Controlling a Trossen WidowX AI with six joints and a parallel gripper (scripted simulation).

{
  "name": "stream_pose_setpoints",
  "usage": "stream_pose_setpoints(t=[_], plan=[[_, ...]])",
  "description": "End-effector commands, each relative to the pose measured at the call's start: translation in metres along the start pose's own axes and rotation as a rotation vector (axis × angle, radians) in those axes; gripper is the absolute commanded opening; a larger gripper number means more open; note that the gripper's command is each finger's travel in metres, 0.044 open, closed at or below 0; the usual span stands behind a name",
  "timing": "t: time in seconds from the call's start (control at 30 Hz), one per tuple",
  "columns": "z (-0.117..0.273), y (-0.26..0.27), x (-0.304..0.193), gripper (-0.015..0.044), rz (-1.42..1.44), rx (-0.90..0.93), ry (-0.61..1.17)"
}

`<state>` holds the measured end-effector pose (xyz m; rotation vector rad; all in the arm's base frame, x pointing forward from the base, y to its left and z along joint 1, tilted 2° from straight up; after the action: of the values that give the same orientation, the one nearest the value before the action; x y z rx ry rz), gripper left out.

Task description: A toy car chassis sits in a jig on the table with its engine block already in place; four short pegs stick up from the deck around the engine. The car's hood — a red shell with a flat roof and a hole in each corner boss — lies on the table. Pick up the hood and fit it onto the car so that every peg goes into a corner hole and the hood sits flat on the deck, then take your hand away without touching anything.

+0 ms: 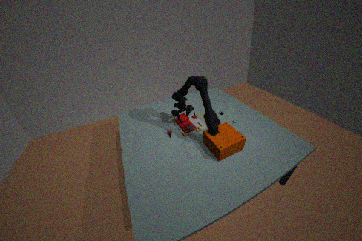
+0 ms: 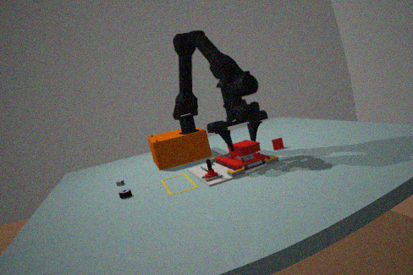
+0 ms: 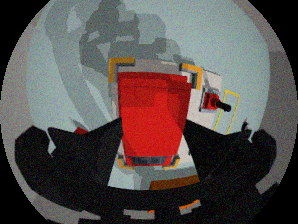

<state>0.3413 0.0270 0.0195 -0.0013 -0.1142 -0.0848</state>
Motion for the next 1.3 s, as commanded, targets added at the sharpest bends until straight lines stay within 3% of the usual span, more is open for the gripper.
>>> stream_pose_setpoints(t=[0.0, 1.27], plan=[[-0.002, -0.001, 0.000, 0.0000, 0.004, -0.005, -0.001], [-0.017, 0.000, -0.001, 0.0000, 0.004, -0.005, -0.001]])
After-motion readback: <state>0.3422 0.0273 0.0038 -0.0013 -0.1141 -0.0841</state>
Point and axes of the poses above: the point midway between the two fingers, 35 mm back from their tips, its own z axis back along the fingers, its own y axis across the jaws, x = y × z, the point moved 2 cm from there along z, back along the fingers, and after that the axes turned 3 degrees about z, right-handed, at the moved point
